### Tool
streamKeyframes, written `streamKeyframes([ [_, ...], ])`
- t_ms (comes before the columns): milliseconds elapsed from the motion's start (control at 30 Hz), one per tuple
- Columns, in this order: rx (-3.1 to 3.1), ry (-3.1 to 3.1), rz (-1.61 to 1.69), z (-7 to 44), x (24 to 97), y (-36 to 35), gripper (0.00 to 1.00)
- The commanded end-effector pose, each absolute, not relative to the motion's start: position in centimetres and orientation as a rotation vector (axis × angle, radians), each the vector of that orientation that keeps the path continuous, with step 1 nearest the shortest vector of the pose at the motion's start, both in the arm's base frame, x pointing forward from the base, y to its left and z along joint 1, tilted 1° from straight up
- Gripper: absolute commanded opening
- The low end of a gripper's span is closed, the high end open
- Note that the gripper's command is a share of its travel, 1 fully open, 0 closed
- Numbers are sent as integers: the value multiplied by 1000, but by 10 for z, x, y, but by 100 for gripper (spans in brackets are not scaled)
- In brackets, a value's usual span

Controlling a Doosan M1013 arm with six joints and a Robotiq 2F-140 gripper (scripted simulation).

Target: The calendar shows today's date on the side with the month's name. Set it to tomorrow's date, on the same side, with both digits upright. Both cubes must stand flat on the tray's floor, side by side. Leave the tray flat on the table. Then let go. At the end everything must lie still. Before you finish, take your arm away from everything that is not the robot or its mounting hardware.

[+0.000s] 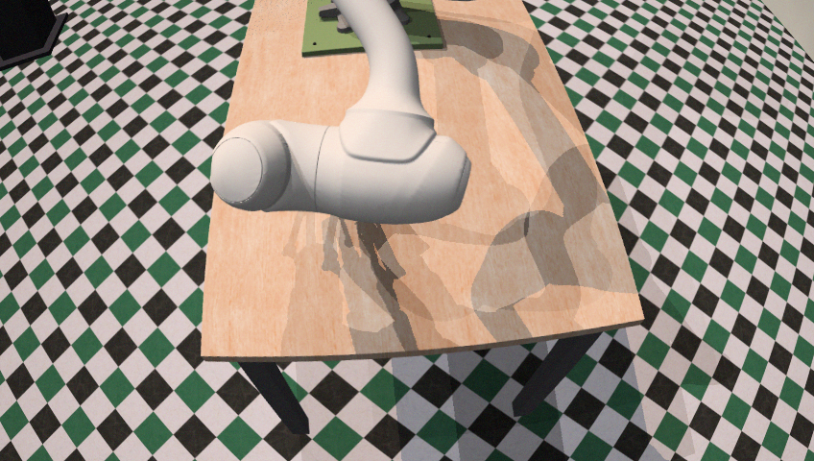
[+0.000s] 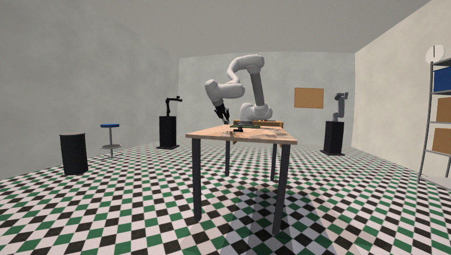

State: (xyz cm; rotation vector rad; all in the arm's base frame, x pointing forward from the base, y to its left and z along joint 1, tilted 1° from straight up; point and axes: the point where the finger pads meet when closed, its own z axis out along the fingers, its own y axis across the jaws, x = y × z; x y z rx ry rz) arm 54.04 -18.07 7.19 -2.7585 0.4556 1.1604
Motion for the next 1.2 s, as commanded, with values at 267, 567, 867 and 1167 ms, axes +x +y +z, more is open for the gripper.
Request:
streamKeyframes([
  [267,-2758,455,1160,55,540,-181,17],
  [567,-2758,455,1160,42,540,-181,17],
  [867,-2758,455,1160,29,540,-181,17],
  [1167,-2758,455,1160,23,540,-181,17],
])
